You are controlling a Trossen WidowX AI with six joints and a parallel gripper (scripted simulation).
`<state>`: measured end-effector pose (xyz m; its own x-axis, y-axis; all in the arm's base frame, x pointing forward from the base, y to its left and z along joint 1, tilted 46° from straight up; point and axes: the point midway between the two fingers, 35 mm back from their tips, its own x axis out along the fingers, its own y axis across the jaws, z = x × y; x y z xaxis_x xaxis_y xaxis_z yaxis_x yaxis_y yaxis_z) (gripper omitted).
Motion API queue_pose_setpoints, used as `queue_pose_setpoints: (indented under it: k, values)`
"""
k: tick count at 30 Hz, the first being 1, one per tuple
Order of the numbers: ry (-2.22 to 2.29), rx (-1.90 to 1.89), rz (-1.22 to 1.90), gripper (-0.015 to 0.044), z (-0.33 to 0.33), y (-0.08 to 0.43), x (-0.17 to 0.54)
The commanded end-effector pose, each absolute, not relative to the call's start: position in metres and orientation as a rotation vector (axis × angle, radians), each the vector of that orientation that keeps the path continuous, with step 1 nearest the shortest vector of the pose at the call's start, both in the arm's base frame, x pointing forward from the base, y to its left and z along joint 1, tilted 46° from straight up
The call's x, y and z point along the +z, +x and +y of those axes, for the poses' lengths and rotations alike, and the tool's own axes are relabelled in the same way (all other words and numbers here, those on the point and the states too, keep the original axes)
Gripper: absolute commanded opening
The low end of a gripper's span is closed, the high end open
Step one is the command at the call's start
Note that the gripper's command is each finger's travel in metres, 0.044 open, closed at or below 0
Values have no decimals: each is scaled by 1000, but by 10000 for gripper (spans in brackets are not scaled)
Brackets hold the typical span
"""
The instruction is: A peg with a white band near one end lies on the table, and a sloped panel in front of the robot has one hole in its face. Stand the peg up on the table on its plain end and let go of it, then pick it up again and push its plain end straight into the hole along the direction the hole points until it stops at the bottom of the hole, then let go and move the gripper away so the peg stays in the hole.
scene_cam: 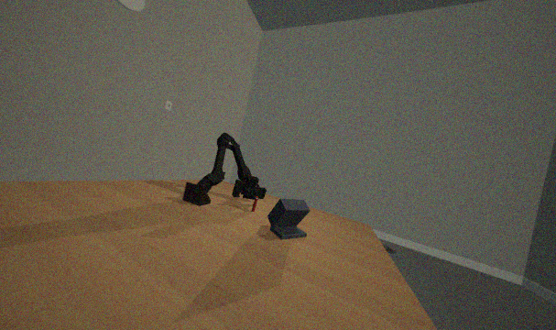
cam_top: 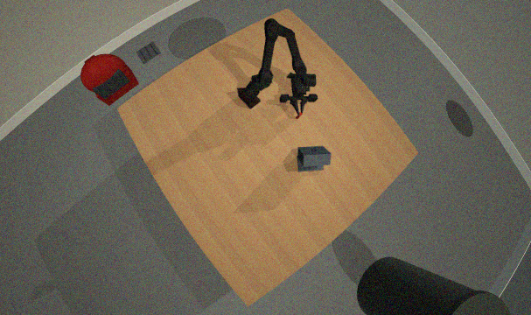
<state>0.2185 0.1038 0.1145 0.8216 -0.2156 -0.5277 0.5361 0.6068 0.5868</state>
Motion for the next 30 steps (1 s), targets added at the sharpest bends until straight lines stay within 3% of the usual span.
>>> queue_pose_setpoints:
  k: [1, 30]
  values:
    - [810, -450, 433, 49, 106, 217, 113]
    - [817, -470, 392, 49, 108, 213, 114]
